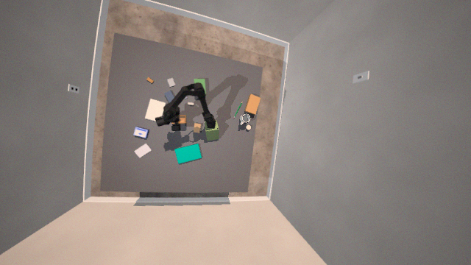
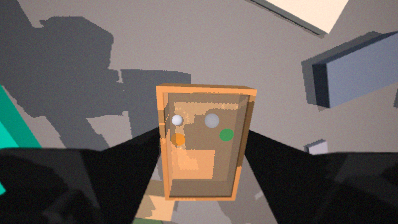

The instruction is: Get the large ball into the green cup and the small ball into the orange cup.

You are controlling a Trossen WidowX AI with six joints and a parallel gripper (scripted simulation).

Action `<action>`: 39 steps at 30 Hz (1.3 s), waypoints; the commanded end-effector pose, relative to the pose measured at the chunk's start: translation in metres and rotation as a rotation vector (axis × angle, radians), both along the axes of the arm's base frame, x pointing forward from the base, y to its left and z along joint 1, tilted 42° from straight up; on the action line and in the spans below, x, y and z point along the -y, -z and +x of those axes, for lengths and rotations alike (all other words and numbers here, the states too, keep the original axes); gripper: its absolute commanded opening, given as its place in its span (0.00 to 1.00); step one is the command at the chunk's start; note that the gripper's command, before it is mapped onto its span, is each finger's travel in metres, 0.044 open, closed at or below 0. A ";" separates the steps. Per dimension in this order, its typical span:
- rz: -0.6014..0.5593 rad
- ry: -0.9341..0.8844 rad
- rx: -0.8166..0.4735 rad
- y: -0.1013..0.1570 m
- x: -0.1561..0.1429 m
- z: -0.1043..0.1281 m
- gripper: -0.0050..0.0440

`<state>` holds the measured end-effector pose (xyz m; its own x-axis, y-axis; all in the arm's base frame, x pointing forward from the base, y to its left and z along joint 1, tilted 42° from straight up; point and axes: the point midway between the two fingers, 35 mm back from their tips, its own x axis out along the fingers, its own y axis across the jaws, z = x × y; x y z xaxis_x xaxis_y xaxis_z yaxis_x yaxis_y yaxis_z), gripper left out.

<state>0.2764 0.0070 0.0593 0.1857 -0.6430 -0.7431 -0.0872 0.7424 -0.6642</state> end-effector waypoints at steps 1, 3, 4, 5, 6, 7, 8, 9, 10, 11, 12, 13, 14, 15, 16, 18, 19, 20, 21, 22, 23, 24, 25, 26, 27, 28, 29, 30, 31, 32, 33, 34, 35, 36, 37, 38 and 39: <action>-0.016 0.005 -0.006 0.000 0.000 0.001 0.10; -0.021 0.013 -0.014 0.000 0.000 0.001 0.10; -0.021 0.013 -0.014 0.000 0.000 0.001 0.10; -0.021 0.013 -0.014 0.000 0.000 0.001 0.10; -0.021 0.017 -0.018 0.000 0.000 0.001 0.10; -0.021 0.021 -0.023 0.000 0.000 0.001 0.10; -0.016 0.023 -0.027 0.000 0.000 0.002 0.10; -0.013 0.024 -0.028 0.000 0.000 0.002 0.10; -0.013 0.024 -0.028 0.000 0.000 0.002 0.10; -0.011 0.024 -0.028 0.000 0.000 0.002 0.10; -0.008 0.023 -0.028 0.000 0.000 0.002 0.10; -0.002 0.021 -0.028 0.000 0.000 0.002 0.10; 0.004 0.020 -0.028 0.000 0.000 0.002 0.10; 0.007 0.019 -0.028 0.000 0.000 0.002 0.10; 0.009 0.019 -0.028 0.000 0.000 0.002 0.10; 0.013 0.015 -0.025 0.000 0.000 0.001 0.10; 0.016 0.013 -0.023 0.000 0.000 0.001 0.10; 0.017 0.011 -0.022 0.000 0.000 0.001 0.10; 0.017 0.011 -0.022 0.000 0.000 0.001 0.10; 0.017 0.011 -0.022 0.000 0.000 0.001 0.10; 0.019 0.009 -0.020 0.000 0.000 0.001 0.10; 0.022 0.007 -0.018 0.000 0.000 0.001 0.10; 0.025 0.003 -0.014 -0.001 0.000 0.001 0.10; 0.029 -0.001 -0.011 -0.001 0.000 0.001 0.10; 0.030 -0.002 -0.010 -0.001 0.000 0.001 0.10; 0.030 -0.002 -0.010 -0.001 0.000 0.001 0.10; 0.030 -0.002 -0.010 -0.001 0.000 0.001 0.10; 0.028 -0.003 -0.008 -0.001 0.000 0.001 0.10; 0.025 -0.005 -0.006 -0.001 0.000 0.001 0.10; 0.023 -0.007 -0.003 -0.001 0.000 0.001 0.10; 0.021 -0.007 -0.001 -0.001 0.000 0.000 0.10; 0.021 -0.007 -0.001 -0.001 0.000 0.000 0.10; 0.021 -0.007 -0.001 -0.001 0.000 0.000 0.10; 0.018 -0.007 -0.001 -0.001 0.000 0.000 0.10; 0.014 -0.007 0.000 0.000 0.000 0.000 0.10; 0.014 -0.007 0.000 0.000 0.000 0.000 0.10; 0.014 -0.007 0.000 0.000 0.000 0.000 0.10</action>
